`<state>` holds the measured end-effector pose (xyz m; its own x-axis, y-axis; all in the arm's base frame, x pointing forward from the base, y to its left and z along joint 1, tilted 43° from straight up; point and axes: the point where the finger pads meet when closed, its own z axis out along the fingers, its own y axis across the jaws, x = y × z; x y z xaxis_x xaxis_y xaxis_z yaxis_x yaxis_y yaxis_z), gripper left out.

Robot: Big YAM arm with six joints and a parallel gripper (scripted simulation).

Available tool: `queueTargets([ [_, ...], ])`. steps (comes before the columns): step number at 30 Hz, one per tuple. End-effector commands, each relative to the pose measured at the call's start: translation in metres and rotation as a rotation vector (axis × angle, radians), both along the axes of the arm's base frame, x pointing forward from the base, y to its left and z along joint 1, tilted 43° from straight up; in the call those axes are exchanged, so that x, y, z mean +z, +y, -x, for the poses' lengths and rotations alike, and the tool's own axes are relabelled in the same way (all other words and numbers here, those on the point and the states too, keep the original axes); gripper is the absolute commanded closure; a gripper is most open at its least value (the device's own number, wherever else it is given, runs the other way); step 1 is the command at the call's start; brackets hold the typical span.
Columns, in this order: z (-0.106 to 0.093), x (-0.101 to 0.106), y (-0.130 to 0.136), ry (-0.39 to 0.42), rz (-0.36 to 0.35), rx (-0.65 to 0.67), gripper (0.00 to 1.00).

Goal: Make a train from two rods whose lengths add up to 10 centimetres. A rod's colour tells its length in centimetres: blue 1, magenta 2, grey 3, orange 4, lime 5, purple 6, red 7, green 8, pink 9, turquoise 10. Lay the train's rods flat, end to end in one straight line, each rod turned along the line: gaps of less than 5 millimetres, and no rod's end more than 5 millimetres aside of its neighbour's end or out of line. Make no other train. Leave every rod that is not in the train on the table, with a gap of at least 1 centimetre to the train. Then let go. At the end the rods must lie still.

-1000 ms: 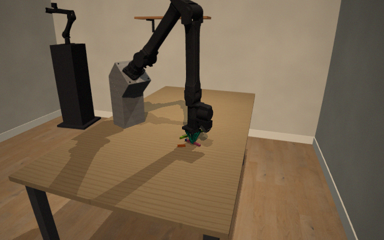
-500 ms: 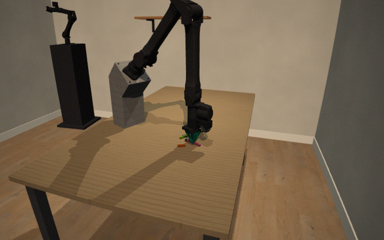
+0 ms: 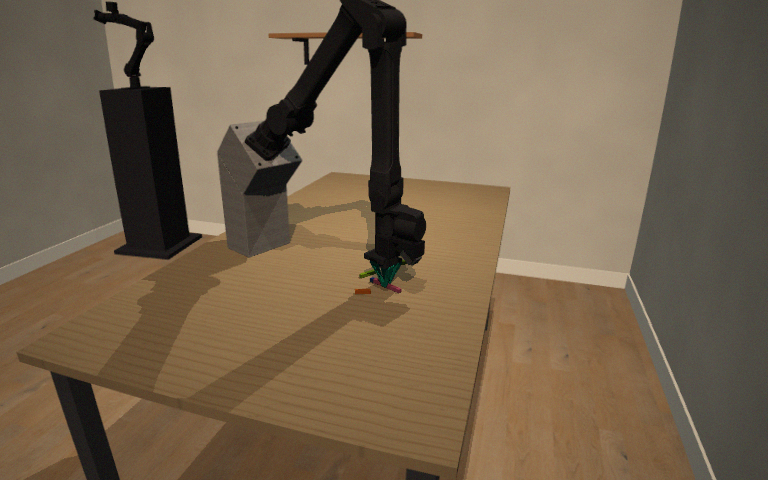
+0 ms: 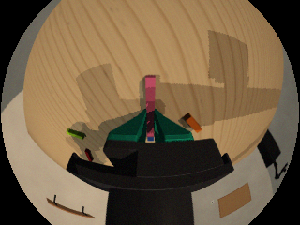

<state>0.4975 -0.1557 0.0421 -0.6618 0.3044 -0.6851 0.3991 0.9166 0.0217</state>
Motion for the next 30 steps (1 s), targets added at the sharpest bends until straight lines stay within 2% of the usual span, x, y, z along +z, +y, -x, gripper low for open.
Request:
queueTargets([
  [1,-0.0038,0.0065,-0.0013,-0.018,0.013,0.008,0.92],
  [3,-0.0038,0.0065,-0.0013,-0.018,0.013,0.008,0.92],
  [4,-0.0038,0.0065,-0.0013,-0.018,0.013,0.008,0.88],
  [8,-0.0038,0.0065,-0.0013,-0.018,0.013,0.008,0.88],
  [9,-0.0038,0.0065,-0.0013,-0.018,0.013,0.008,0.84],
  [11,-0.0038,0.0065,-0.0013,-0.018,0.013,0.008,0.84],
  [15,-0.0038,0.0065,-0.0013,-0.018,0.013,0.008,0.77],
  [27,-0.0035,0.0086,-0.0011,-0.021,0.013,0.008,0.77],
  [30,0.0029,0.0137,0.0021,-0.014,0.011,0.009,0.77],
])
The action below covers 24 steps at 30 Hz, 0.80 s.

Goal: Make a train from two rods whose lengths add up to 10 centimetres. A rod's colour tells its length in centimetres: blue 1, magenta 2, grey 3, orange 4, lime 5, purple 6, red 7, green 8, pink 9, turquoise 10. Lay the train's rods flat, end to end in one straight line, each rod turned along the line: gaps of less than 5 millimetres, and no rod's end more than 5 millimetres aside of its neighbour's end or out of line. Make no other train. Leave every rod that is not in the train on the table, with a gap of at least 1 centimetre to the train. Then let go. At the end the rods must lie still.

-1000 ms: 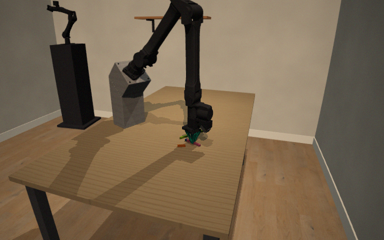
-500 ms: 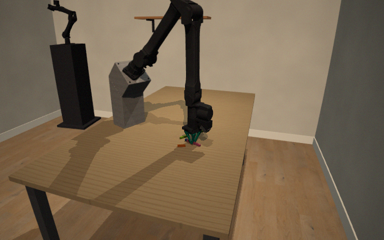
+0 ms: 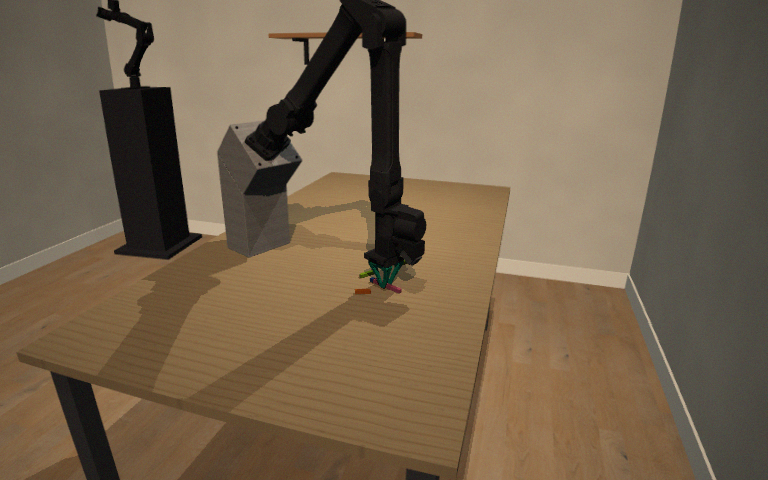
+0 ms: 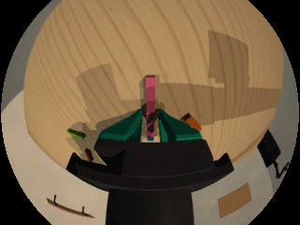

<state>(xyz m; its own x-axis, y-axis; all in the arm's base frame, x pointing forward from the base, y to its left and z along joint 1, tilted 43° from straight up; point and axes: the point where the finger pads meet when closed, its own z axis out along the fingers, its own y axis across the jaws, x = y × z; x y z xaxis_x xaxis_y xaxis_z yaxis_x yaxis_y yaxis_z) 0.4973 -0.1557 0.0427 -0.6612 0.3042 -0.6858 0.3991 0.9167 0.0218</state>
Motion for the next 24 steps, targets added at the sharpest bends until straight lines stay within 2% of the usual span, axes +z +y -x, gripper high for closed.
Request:
queueTargets([
  [1,0.004,0.015,0.003,-0.013,0.01,0.01,0.77],
  [8,0.022,0.035,0.015,-0.017,0.001,0.006,0.77],
  [10,0.022,0.035,0.015,-0.017,0.001,0.006,0.77],
  [19,0.051,0.067,0.024,-0.018,0.0,0.001,0.77],
  [23,0.056,0.074,0.026,-0.02,0.0,0.001,0.77],
  [24,0.057,0.067,0.027,-0.002,-0.005,0.002,0.77],
])
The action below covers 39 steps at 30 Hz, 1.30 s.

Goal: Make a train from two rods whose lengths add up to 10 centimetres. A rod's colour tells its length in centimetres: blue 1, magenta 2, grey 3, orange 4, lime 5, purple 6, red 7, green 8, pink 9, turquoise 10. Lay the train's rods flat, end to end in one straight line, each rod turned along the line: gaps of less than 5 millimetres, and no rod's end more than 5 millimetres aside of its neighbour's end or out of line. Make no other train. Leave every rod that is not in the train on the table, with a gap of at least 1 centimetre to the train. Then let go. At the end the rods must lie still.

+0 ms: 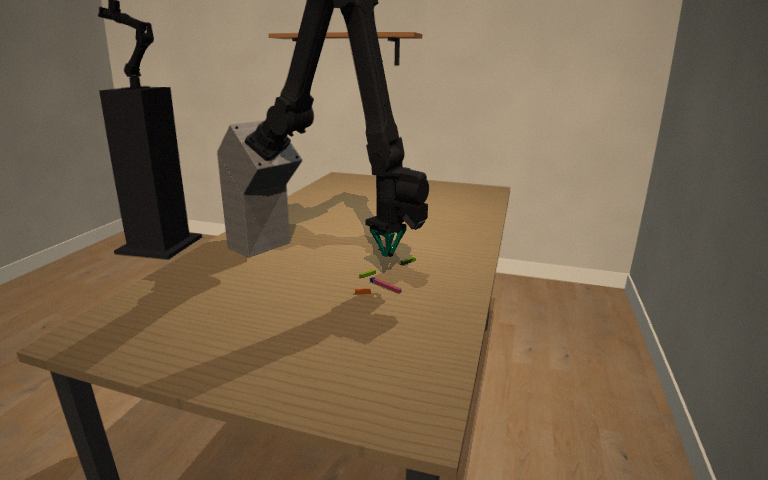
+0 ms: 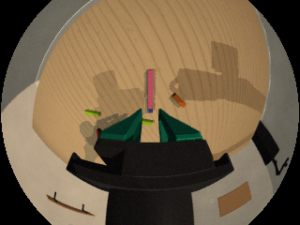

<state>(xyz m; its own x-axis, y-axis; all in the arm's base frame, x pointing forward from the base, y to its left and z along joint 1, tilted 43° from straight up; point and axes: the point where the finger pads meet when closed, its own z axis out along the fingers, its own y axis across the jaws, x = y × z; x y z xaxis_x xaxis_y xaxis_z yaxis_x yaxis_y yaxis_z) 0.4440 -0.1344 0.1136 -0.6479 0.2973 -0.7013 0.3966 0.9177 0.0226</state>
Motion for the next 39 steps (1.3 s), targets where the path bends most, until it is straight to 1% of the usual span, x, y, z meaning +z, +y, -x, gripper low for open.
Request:
queueTargets([
  [1,0.004,-0.012,0.006,0.036,-0.016,0.001,0.77],
  [4,0.003,-0.01,0.006,0.033,-0.015,0.001,0.77],
  [5,0.003,-0.004,0.005,0.02,-0.011,0.001,0.77],
  [6,0.002,0.001,0.005,0.006,-0.008,0.001,0.0],
  [26,0.001,0.003,0.005,0.001,-0.006,0.001,0.0],
  [28,0.003,0.007,0.006,-0.003,-0.006,0.001,0.0],
  [30,0.006,0.006,0.008,0.002,-0.008,0.002,0.0],
  [35,0.017,0.018,0.013,0.001,-0.007,0.002,0.0],
  [37,0.017,0.018,0.013,0.001,-0.007,0.002,0.0],
  [38,0.015,0.031,0.009,-0.016,-0.003,-0.006,0.0],
  [39,0.021,0.031,0.013,-0.009,-0.005,-0.001,0.0],
])
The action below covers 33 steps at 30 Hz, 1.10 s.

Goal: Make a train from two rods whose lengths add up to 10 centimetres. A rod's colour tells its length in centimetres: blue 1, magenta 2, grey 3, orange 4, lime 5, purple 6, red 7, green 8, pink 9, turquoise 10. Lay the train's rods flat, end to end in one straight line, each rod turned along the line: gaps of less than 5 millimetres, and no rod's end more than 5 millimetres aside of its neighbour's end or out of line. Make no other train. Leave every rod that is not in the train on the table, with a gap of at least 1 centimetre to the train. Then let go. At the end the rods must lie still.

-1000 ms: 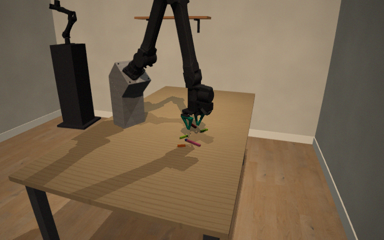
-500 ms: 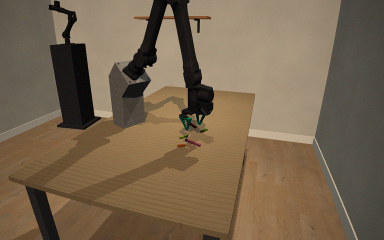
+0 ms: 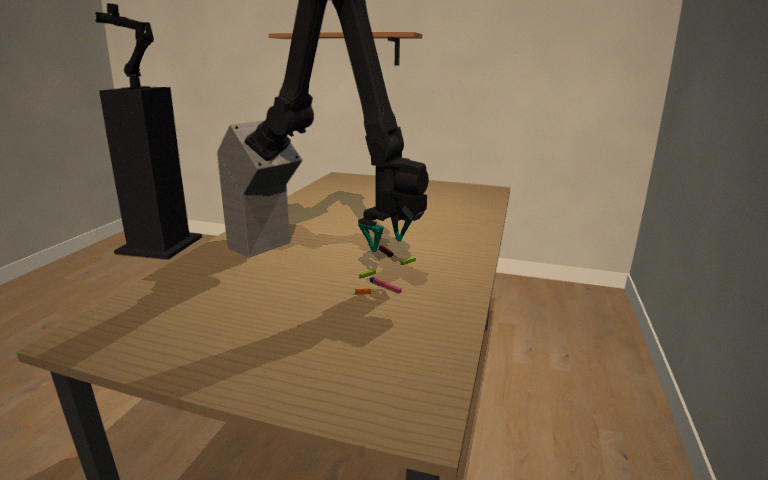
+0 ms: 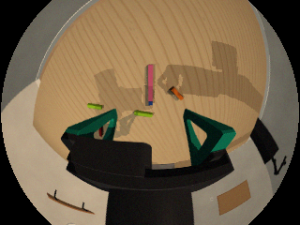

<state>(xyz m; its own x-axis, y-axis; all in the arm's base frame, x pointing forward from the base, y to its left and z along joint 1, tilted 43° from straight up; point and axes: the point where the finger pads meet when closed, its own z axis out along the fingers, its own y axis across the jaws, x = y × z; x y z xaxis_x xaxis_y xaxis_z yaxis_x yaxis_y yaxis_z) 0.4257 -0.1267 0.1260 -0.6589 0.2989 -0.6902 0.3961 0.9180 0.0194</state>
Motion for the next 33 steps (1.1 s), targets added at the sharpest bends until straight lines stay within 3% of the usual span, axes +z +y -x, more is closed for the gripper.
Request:
queueTargets([
  [1,0.009,0.019,0.009,-0.017,-0.004,0.002,0.0],
  [13,0.04,0.077,0.022,-0.045,0.002,0.0,0.0],
  [15,0.04,0.077,0.022,-0.045,0.002,0.0,0.0],
  [16,0.043,0.058,0.021,0.001,-0.009,-0.004,0.0],
  [22,0.045,0.069,0.022,-0.025,-0.002,0.0,0.0],
  [33,0.044,0.069,0.022,-0.028,-0.001,0.0,0.0],
])
